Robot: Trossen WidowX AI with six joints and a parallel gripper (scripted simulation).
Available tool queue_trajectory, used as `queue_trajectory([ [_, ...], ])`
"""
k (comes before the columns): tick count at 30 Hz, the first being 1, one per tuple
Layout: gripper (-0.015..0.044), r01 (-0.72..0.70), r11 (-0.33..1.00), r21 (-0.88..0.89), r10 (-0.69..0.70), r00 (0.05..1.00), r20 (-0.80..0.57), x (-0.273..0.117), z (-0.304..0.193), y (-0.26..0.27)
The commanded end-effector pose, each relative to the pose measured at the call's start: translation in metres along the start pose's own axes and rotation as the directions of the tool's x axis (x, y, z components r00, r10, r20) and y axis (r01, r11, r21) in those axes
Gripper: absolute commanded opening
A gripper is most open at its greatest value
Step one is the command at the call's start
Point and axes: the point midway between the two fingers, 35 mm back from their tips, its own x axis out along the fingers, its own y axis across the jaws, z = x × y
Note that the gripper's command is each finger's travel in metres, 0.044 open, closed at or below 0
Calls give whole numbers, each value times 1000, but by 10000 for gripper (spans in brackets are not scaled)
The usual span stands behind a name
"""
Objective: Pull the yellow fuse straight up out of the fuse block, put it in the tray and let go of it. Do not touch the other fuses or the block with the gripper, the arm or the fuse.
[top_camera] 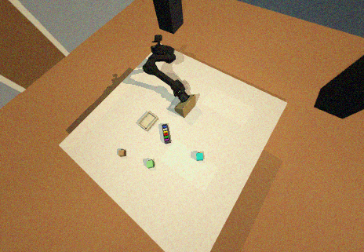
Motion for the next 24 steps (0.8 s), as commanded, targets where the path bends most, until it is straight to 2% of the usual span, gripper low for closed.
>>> queue_trajectory([
  [1, 307, 0, 1000, 3, 0, 1000, 1, 0, 0, 0],
  [5, 202, -4, 997, 72, 2, 1000, 23, 11, 2, 7],
  [10, 74, -27, 971, 239, 10, 997, 72, 38, 10, 27],
  [17, 74, -97, 875, 474, 37, 990, 135, 76, 30, 63],
  [24, 74, -193, 722, 664, 86, 978, 190, 109, 62, 106],
])
